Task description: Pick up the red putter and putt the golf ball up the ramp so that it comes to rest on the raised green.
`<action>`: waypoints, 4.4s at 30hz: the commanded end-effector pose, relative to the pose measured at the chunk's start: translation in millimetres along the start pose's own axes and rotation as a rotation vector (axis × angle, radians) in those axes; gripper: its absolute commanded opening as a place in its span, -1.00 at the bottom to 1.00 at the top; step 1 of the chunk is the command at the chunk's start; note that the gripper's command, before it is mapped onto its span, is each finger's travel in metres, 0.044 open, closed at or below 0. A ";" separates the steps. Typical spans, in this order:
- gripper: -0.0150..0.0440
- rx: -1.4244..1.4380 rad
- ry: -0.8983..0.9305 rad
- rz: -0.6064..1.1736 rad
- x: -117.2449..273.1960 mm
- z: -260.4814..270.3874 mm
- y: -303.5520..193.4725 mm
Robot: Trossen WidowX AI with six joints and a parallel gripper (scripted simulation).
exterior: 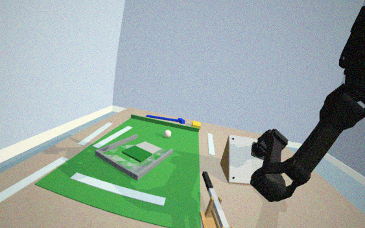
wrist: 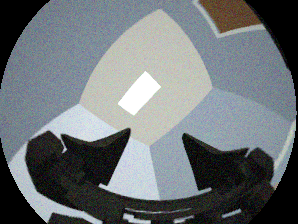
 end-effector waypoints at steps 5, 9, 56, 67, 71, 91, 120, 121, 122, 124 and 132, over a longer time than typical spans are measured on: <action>1.00 0.047 0.043 0.210 -20.2 -12.3 -39.6; 1.00 0.117 0.152 0.451 -34.6 -13.4 -94.0; 1.00 0.307 2.839 0.746 308.6 125.2 -326.7; 1.00 0.022 3.176 0.447 368.1 116.3 -310.1; 1.00 0.022 3.176 0.447 368.4 116.9 -309.2; 1.00 0.022 3.176 0.446 402.6 111.0 -316.8; 0.73 0.023 3.177 0.439 432.3 105.7 -323.5; 0.64 0.023 3.177 0.439 432.3 105.7 -323.5; 0.56 0.023 3.177 0.439 432.3 105.7 -323.5; 0.38 0.023 3.177 0.439 432.3 105.7 -323.5; -0.33 0.023 3.177 0.439 432.3 105.7 -323.5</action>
Point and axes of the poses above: the point midway between the two fingers, 35 mm back from their tips, its own x axis back along the fingers, its own z axis across the jaws, y = z × x, the point moved 2 cm from there along x, back along the fingers, and after that the axes turned 12 degrees about x, right-handed, at the moved point
